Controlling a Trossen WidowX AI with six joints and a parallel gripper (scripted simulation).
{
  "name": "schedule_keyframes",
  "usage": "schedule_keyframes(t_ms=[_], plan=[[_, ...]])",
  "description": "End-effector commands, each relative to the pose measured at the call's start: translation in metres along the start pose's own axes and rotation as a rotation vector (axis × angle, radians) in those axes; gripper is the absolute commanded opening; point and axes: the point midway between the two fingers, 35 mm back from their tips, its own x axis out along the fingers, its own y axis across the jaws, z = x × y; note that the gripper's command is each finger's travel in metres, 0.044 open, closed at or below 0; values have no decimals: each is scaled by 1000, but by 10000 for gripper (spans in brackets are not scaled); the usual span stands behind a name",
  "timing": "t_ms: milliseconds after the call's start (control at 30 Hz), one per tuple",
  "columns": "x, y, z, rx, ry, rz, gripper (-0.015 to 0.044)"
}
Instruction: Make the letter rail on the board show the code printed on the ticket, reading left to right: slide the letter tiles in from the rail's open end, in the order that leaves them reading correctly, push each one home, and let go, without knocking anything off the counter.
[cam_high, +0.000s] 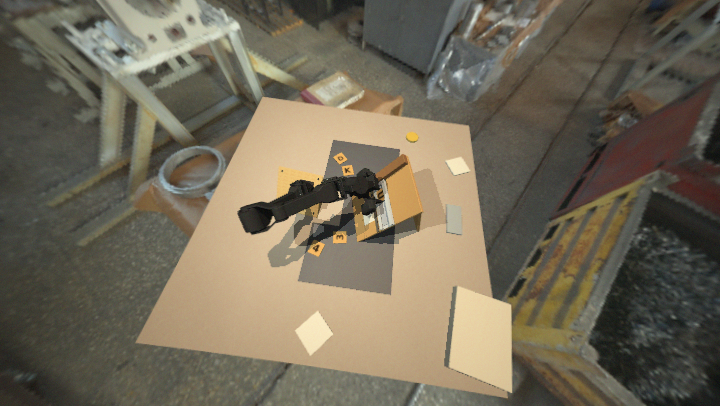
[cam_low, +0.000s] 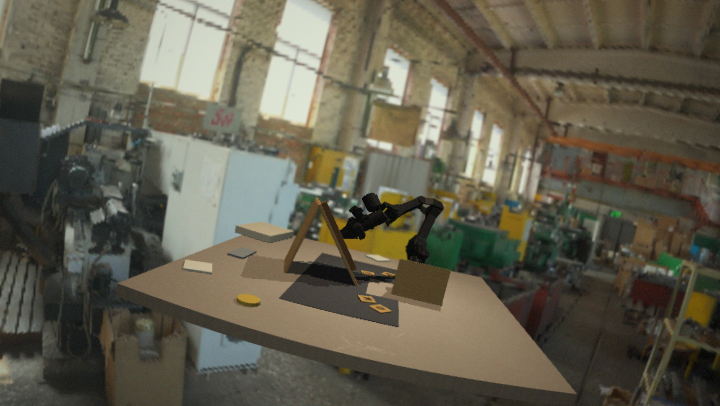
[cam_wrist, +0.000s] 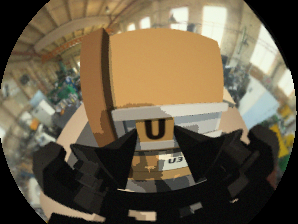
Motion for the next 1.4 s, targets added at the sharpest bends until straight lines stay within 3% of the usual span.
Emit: schedule_keyframes(t_ms=[0, 333, 700, 1367], plan=[[0, 3, -1, 2, 3, -2, 0], [0, 8, -1, 2, 3, -2, 0], [-4, 7, 0, 2, 3, -1, 289], [-25, 8, 1, 2, 4, 0, 295]])
